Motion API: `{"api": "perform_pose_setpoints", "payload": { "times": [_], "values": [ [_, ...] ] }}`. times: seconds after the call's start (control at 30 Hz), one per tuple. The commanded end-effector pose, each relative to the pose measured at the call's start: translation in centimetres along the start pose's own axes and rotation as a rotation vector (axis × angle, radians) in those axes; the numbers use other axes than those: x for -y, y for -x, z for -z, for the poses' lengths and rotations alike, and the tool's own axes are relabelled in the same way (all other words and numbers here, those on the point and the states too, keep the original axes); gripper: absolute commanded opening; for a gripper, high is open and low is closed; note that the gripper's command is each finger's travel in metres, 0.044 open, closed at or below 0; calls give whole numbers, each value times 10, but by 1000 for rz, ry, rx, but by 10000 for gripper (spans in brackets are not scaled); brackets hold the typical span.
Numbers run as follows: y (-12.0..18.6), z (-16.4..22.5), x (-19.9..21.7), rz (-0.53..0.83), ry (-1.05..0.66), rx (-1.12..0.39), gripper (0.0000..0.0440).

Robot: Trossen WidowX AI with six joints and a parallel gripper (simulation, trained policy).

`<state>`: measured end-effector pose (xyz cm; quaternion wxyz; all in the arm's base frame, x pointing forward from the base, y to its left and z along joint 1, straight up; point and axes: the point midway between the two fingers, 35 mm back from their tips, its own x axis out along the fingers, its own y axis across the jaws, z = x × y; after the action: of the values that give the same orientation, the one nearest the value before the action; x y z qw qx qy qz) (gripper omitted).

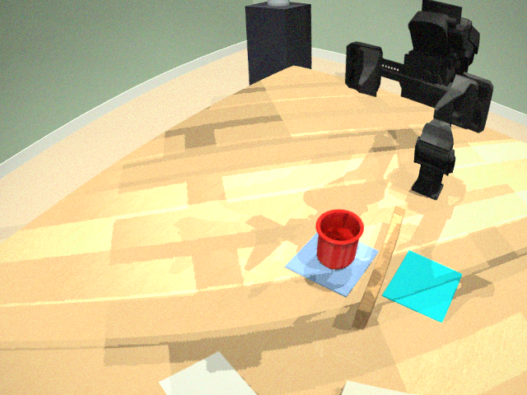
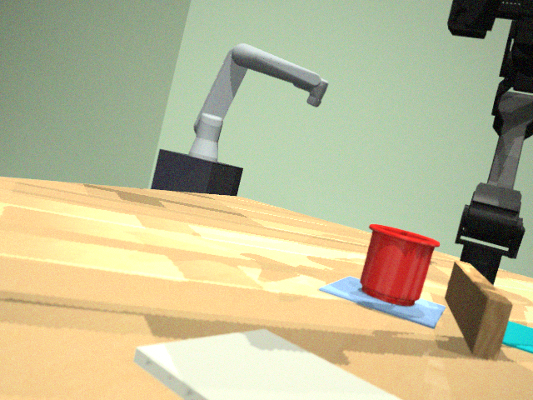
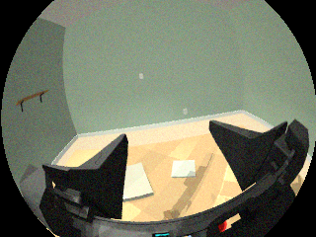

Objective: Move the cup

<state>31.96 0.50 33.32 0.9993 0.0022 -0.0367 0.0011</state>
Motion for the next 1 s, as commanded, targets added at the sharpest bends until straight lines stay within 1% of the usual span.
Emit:
{"api": "perform_pose_setpoints", "payload": {
  "times": [0.0,0.37,0.43,0.47,0.53,0.73,0.97],
  "values": [
    [0,1,0,2,-5,-7,374],
    [-2,21,-8,-2,-66,-129,85],
    [-2,25,-10,-7,-77,-159,41],
    [-2,27,-12,-10,-81,-175,33],
    [-3,30,-15,-18,-93,-204,38],
    [-6,39,-25,-42,-126,-289,91],
    [-9,49,-35,-54,-161,-393,104]
  ]
}}
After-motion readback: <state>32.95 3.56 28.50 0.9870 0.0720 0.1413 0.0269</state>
